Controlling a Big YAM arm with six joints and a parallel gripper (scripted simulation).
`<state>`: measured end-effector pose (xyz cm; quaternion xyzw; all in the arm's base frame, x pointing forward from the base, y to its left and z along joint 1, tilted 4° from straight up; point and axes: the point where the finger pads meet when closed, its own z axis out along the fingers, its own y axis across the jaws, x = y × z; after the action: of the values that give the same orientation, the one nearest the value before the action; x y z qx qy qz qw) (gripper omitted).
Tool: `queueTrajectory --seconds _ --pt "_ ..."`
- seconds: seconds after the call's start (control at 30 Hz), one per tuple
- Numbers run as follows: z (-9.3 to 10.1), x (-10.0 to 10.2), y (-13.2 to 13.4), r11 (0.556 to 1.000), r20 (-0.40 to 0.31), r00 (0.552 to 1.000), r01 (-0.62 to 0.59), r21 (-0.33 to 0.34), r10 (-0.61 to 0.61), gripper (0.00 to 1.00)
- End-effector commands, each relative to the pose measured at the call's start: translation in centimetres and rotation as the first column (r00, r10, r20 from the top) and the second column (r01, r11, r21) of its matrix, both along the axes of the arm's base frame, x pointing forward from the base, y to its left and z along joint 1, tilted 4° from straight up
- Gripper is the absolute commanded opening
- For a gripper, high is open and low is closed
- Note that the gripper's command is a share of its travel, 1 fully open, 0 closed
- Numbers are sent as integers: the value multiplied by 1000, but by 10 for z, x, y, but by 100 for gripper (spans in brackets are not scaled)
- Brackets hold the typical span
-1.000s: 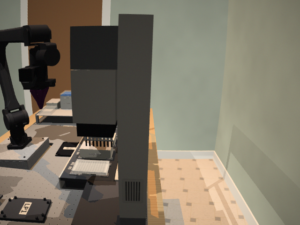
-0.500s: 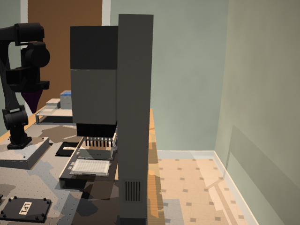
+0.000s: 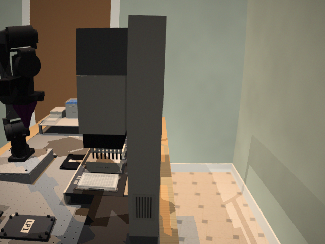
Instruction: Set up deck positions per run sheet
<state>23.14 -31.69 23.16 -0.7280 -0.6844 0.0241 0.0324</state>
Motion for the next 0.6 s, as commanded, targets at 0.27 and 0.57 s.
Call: queueTrajectory --seconds 0.27,0.57 --pt "6 -51 -6 1000 2 1000 -8 -2 8 0" --pt "19 -98 2 1000 10 1000 -8 -21 8 0"
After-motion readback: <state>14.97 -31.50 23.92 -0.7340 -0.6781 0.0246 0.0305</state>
